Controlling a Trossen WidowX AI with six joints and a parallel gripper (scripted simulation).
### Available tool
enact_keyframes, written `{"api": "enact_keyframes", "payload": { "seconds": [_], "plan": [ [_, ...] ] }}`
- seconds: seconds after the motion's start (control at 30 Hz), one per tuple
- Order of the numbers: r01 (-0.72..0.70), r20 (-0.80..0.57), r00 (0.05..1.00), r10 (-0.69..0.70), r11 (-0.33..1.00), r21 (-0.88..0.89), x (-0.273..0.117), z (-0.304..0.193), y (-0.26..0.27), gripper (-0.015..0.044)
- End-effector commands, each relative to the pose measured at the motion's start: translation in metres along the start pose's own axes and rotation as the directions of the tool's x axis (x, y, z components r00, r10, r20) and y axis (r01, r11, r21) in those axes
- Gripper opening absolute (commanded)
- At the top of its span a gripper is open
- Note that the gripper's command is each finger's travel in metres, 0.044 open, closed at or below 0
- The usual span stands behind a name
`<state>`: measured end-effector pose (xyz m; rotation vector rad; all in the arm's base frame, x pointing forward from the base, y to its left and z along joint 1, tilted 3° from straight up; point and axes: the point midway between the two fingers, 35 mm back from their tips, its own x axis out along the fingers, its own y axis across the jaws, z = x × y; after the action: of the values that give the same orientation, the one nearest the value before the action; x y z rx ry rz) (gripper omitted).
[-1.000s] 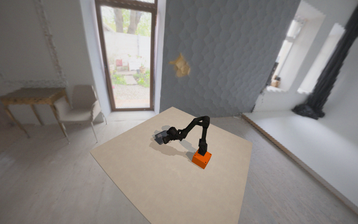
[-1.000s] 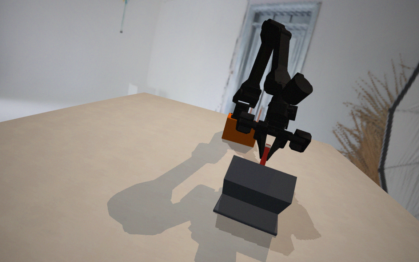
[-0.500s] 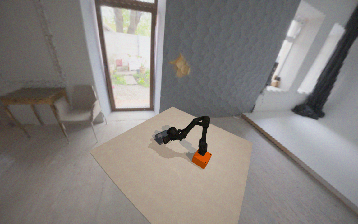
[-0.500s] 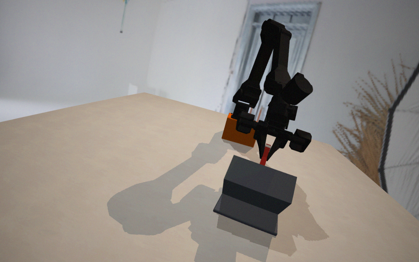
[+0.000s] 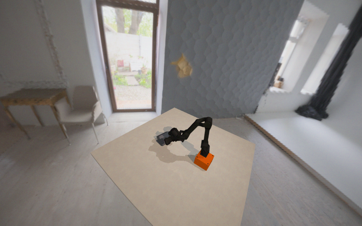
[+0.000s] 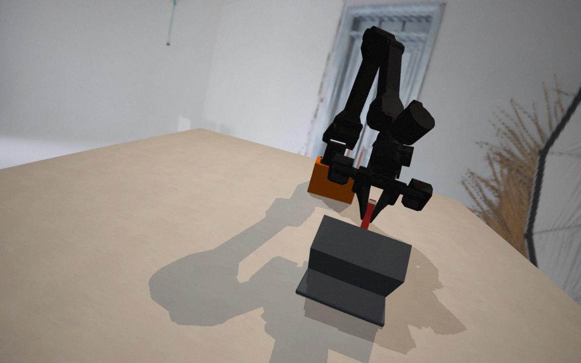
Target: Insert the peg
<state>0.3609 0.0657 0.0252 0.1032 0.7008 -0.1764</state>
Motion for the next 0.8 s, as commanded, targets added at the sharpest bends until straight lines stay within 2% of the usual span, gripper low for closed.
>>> {"api": "enact_keyframes", "payload": {
  "seconds": [0.0,0.77],
  "plan": [
    [-0.002,0.007,1.000,0.002,1.000,0.004,0.0000,0.0048,0.0020,0.0000],
    [-0.002,0.008,1.000,0.002,1.000,0.004,0.0087,0.0050,0.0026,0.0000]
  ]
}}
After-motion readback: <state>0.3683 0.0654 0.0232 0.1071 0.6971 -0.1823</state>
